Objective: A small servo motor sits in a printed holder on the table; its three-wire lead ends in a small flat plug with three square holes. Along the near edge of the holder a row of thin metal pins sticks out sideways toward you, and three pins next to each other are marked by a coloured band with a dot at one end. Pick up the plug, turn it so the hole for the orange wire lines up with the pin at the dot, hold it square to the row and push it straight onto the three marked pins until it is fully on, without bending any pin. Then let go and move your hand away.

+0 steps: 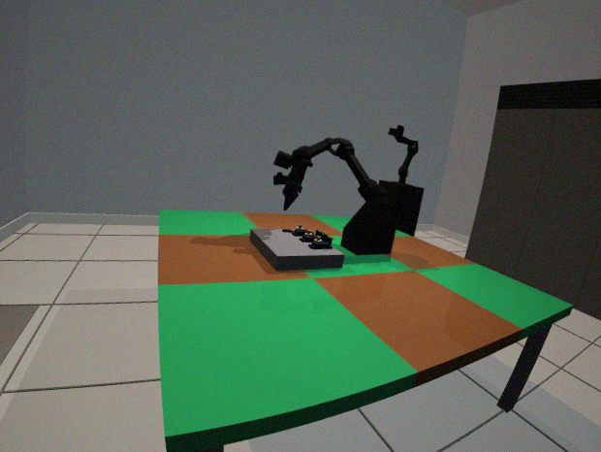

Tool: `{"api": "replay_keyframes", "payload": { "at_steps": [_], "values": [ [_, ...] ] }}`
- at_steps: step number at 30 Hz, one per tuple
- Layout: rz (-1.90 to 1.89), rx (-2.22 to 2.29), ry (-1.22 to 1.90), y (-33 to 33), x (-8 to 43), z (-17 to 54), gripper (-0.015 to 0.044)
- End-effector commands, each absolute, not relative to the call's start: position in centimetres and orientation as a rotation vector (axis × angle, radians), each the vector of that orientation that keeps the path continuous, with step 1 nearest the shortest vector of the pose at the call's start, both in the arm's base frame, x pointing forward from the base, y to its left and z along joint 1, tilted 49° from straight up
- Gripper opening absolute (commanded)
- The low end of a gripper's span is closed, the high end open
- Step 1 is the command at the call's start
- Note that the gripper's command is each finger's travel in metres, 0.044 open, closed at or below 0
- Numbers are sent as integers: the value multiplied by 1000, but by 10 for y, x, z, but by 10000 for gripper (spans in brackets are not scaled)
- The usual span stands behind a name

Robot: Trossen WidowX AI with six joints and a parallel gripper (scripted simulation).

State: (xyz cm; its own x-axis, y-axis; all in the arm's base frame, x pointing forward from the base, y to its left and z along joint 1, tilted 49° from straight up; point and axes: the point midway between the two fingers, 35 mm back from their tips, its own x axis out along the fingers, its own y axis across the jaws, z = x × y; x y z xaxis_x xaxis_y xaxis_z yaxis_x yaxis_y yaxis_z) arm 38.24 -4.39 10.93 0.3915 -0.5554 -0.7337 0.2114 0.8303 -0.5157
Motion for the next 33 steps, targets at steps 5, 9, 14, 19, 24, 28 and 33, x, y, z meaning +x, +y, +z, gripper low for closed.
{"api": "replay_keyframes", "payload": {
  "at_steps": [5,9,14,19,24,28,33],
  "values": [
    [-584,-560,1249,-51,378,78,115],
    [-613,-666,1328,-54,376,66,115],
    [-617,-685,1341,-54,376,64,115],
    [-618,-685,1341,-68,378,51,115],
    [-618,-686,1341,-73,379,48,115],
    [-618,-686,1341,-75,379,46,115],
    [-618,-686,1341,-80,380,41,115]
  ]
}}
